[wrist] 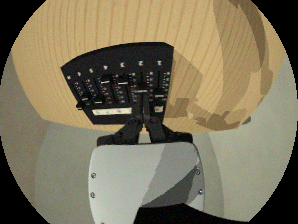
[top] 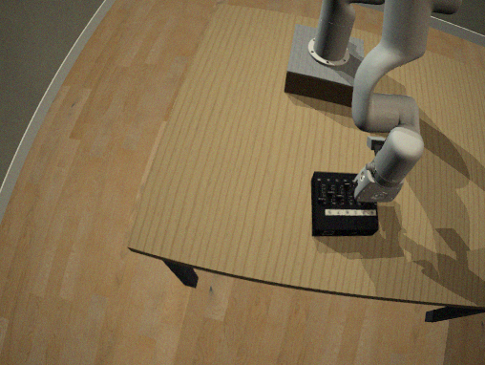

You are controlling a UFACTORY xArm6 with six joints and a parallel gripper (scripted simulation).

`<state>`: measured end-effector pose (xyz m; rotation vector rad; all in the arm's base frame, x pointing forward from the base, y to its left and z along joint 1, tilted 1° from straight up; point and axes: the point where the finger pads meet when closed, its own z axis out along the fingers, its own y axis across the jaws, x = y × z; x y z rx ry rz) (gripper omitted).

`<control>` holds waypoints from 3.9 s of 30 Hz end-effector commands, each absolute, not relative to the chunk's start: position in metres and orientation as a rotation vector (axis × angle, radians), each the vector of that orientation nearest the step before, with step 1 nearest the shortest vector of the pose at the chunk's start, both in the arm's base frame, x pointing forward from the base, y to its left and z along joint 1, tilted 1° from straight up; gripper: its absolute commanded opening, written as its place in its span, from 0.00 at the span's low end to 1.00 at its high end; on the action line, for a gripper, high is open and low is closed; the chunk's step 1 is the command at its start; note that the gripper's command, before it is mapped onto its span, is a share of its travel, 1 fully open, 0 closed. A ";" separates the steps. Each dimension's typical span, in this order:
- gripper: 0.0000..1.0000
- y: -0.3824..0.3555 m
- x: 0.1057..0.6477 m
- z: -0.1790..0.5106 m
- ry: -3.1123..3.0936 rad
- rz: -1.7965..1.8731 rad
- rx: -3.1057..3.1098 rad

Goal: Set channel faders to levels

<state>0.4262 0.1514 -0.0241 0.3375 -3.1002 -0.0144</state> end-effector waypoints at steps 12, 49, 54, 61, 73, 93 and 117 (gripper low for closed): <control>0.00 0.150 0.421 -0.023 -3.104 -0.016 0.338; 0.00 0.149 0.415 -0.022 -3.104 -0.016 0.338; 0.00 0.149 0.416 -0.022 -3.104 -0.016 0.338; 0.00 0.150 0.419 -0.023 -3.104 -0.016 0.338; 0.00 0.150 0.421 -0.022 -3.104 -0.016 0.338; 0.00 0.150 0.422 0.017 -3.104 -0.016 0.338; 0.00 0.149 0.421 0.017 -3.091 -0.017 0.443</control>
